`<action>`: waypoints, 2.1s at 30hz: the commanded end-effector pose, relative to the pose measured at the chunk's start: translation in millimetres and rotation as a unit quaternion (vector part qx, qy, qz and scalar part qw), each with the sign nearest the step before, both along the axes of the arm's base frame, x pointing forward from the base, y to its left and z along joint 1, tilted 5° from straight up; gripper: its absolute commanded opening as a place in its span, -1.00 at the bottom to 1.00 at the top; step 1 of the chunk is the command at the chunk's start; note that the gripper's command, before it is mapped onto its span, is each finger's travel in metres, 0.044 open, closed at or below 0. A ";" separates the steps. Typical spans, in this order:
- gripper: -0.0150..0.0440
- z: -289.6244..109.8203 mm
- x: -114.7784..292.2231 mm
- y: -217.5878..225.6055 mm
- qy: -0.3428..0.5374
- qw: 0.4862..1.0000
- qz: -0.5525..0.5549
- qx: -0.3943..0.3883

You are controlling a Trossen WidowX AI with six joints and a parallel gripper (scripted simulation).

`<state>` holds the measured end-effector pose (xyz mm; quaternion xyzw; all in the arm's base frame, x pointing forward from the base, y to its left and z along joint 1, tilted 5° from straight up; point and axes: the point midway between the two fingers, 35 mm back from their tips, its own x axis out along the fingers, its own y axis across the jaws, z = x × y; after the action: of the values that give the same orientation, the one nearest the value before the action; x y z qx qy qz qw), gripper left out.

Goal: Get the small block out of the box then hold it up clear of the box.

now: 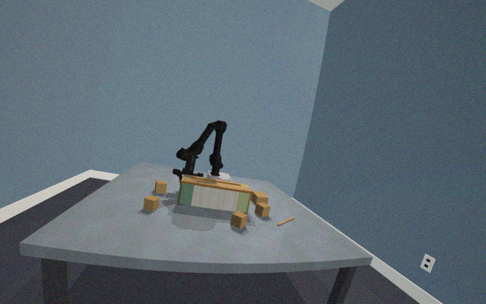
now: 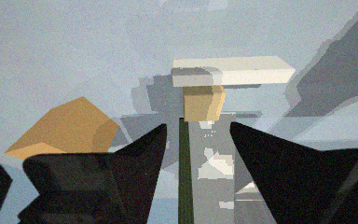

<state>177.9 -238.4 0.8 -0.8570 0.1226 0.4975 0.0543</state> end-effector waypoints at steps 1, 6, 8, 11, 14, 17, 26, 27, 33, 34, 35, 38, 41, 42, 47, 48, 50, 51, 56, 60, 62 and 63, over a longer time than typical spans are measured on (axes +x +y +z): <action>0.47 -6.9 -0.2 1.0 0.002 1.000 -0.003 0.003; 0.47 -14.8 0.9 1.4 0.002 1.000 -0.003 0.003; 0.47 -17.9 1.3 1.6 0.002 1.000 -0.003 0.003; 0.47 -22.6 1.8 2.1 0.002 1.000 -0.003 0.003; 0.47 -27.2 2.3 2.6 0.002 1.000 -0.003 0.003; 0.47 -30.6 2.6 3.1 0.002 1.000 -0.003 0.003; -0.17 -30.8 2.6 3.1 0.002 1.000 -0.003 0.003; -0.19 -30.8 2.6 3.1 0.002 1.000 -0.003 0.003; -0.49 -15.7 2.4 2.1 0.002 1.000 -0.002 0.003; -0.49 -11.3 2.2 2.1 0.002 1.000 -0.002 0.003; -0.49 -6.8 1.9 2.1 0.001 1.000 -0.002 0.003; -0.49 6.9 0.9 2.7 0.001 1.000 -0.001 0.003; -0.49 20.7 -0.5 4.2 0.001 1.000 0.000 0.003; -0.49 25.3 -1.0 4.9 0.001 1.000 0.000 0.003; -0.49 32.2 -1.9 6.2 0.000 1.000 0.000 0.003; -0.49 33.0 -1.7 6.5 0.001 1.000 -0.002 0.003; -0.49 36.0 -0.8 7.9 0.002 1.000 -0.010 0.003; -0.49 38.3 -0.2 8.9 0.002 1.000 -0.015 0.003; -0.49 53.6 3.1 16.4 0.004 0.999 -0.053 0.004; -0.49 67.6 6.0 24.3 0.002 0.997 -0.083 0.004; -0.49 74.5 7.1 28.5 -0.001 0.995 -0.098 0.004; -0.49 77.9 7.5 30.7 -0.002 0.994 -0.105 0.004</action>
<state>184.2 -210.4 68.4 -0.8413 0.1922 0.4943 0.1042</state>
